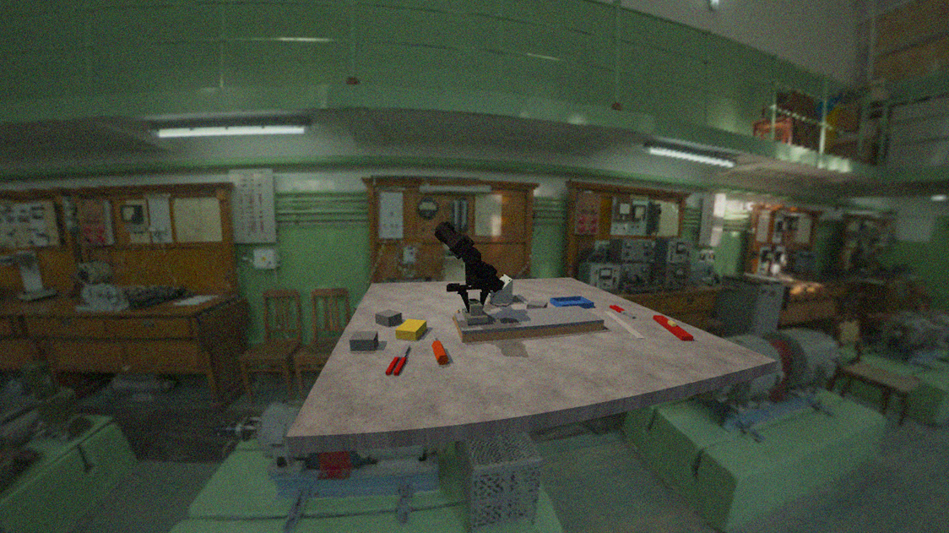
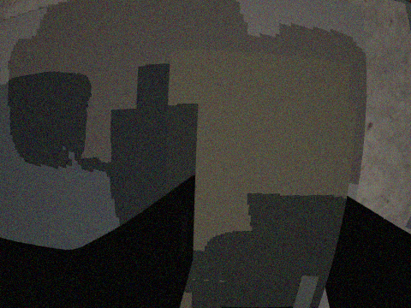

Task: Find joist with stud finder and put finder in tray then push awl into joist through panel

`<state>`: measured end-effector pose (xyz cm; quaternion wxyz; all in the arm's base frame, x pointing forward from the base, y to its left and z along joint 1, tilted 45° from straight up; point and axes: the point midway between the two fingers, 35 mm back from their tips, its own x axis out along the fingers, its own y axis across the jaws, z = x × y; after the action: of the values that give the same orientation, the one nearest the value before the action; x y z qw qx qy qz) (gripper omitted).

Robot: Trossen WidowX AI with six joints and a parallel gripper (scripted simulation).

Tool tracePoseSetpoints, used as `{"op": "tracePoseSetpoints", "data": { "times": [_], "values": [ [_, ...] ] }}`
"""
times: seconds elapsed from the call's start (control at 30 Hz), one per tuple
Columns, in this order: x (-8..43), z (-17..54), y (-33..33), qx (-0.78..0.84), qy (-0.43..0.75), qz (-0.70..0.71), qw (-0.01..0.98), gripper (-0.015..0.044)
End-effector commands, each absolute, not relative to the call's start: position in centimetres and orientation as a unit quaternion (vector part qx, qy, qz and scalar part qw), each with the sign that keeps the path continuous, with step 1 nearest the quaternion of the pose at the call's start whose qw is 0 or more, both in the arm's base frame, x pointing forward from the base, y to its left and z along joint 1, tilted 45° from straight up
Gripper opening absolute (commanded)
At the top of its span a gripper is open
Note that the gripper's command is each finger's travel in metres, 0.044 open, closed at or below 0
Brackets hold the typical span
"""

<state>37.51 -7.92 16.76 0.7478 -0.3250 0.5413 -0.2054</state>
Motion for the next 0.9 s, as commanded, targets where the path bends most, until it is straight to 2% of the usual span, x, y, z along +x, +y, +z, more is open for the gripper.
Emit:
{"op": "tracePoseSetpoints", "data": {
  "times": [0.0,0.87],
  "values": [
    [37.6,16.4,-8.1,-0.326,0.539,-0.201,0.750,0.0000],
    [37.4,13.7,-5.8,-0.326,0.539,-0.200,0.750,0.0000]
  ]
}}
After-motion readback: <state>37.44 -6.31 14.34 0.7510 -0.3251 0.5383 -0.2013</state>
